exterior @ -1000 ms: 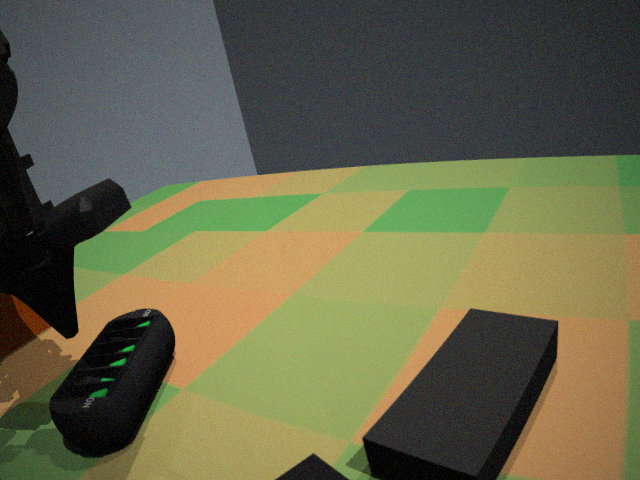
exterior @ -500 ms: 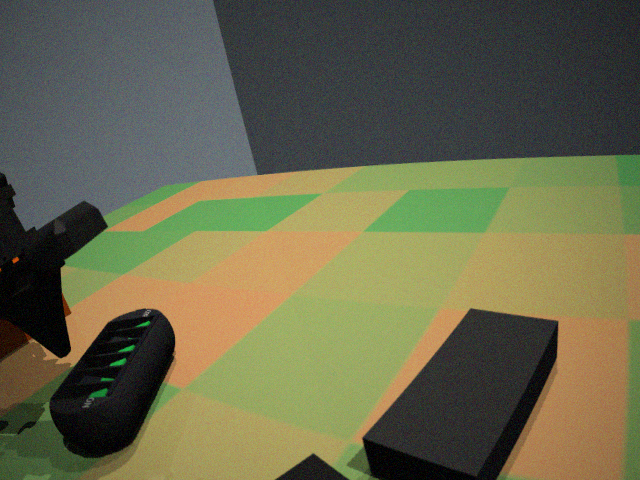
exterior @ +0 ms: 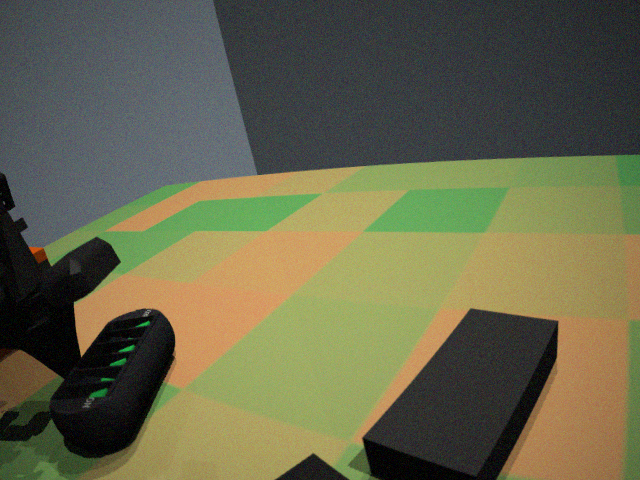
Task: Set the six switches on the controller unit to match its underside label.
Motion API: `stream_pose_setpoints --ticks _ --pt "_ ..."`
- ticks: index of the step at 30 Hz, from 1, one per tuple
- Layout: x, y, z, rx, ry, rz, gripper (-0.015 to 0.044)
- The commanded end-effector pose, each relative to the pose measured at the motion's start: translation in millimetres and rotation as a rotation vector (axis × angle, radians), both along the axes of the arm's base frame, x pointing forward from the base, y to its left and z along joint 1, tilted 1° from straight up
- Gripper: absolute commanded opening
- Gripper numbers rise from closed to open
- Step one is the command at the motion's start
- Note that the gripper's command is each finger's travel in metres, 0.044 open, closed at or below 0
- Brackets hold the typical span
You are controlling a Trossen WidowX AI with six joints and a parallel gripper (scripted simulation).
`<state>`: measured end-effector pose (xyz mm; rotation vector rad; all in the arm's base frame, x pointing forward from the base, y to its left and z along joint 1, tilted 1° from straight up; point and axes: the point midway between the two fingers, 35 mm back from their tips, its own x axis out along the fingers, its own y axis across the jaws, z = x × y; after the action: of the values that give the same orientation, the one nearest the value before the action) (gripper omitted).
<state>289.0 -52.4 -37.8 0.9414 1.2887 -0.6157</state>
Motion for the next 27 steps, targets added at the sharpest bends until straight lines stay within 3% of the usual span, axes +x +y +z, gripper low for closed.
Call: stream_pose_setpoints --ticks 1,27 --pt "-2.9 1.6 -9.1 0.005 0.007 0.006 0.0000" --pt "3.8 5.8 -13.4 0.006 0.006 0.006 0.0000"
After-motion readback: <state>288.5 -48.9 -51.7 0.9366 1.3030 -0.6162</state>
